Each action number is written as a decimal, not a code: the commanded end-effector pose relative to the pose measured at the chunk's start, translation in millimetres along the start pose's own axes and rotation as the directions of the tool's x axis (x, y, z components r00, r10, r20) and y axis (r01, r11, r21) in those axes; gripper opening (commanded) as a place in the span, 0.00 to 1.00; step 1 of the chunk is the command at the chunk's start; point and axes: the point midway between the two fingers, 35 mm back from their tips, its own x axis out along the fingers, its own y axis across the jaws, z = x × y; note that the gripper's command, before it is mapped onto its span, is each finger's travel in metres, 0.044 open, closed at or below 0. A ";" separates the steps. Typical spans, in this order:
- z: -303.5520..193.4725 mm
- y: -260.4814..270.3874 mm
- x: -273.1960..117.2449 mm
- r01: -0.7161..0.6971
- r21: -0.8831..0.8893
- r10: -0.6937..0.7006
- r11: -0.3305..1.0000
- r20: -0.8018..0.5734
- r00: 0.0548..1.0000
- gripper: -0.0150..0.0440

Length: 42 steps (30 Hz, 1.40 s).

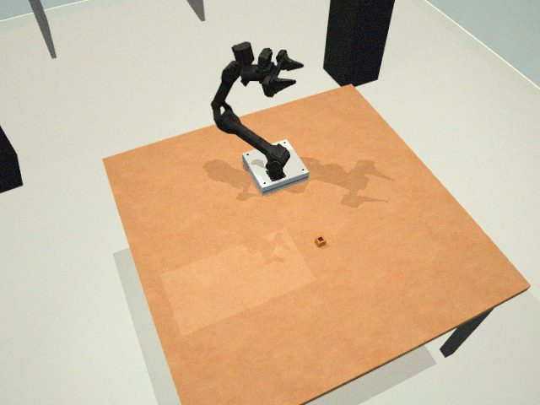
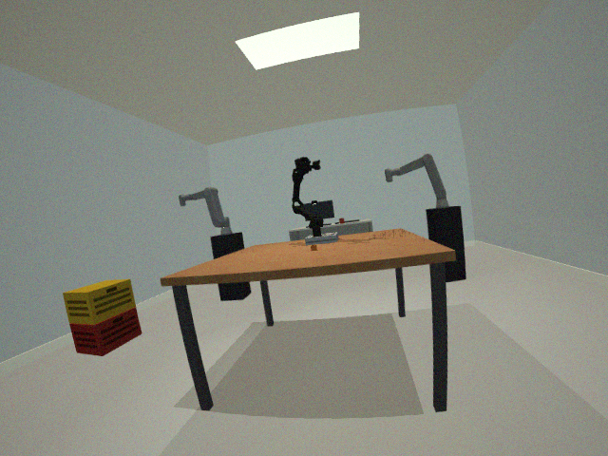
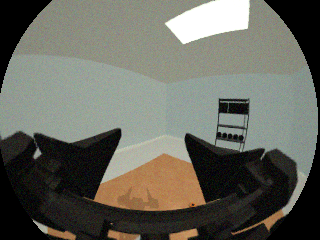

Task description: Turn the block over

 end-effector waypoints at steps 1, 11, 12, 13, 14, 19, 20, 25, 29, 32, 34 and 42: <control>-1.1 -0.6 2.7 0.004 0.000 -0.004 1.000 -0.008 1.000 0.98; -81.0 -54.3 123.3 0.234 -0.020 -0.223 0.972 -0.398 0.890 1.00; -88.3 -60.5 130.9 0.262 -0.009 -0.242 0.965 -0.417 0.876 1.00; -97.4 -67.4 139.1 0.287 -0.006 -0.260 0.958 -0.446 0.857 1.00; -107.8 -74.7 147.4 0.309 -0.010 -0.276 0.951 -0.480 0.833 1.00; -161.2 -112.2 178.2 0.399 -0.042 -0.331 0.916 -0.641 0.693 1.00; -172.4 -120.1 182.6 0.415 -0.050 -0.339 0.908 -0.670 0.661 1.00; -235.5 -176.4 193.8 0.528 -0.110 -0.394 0.842 -0.794 0.463 1.00; -275.1 -206.1 190.4 0.573 -0.142 -0.388 0.807 -0.860 0.332 1.00; -317.5 -231.7 180.0 0.606 -0.168 -0.346 0.778 -0.919 0.189 1.00; -346.5 -247.7 168.8 0.626 -0.184 -0.305 0.758 -0.948 0.090 1.00; -432.3 -284.2 124.8 0.684 -0.214 -0.112 0.698 -0.975 -0.191 1.00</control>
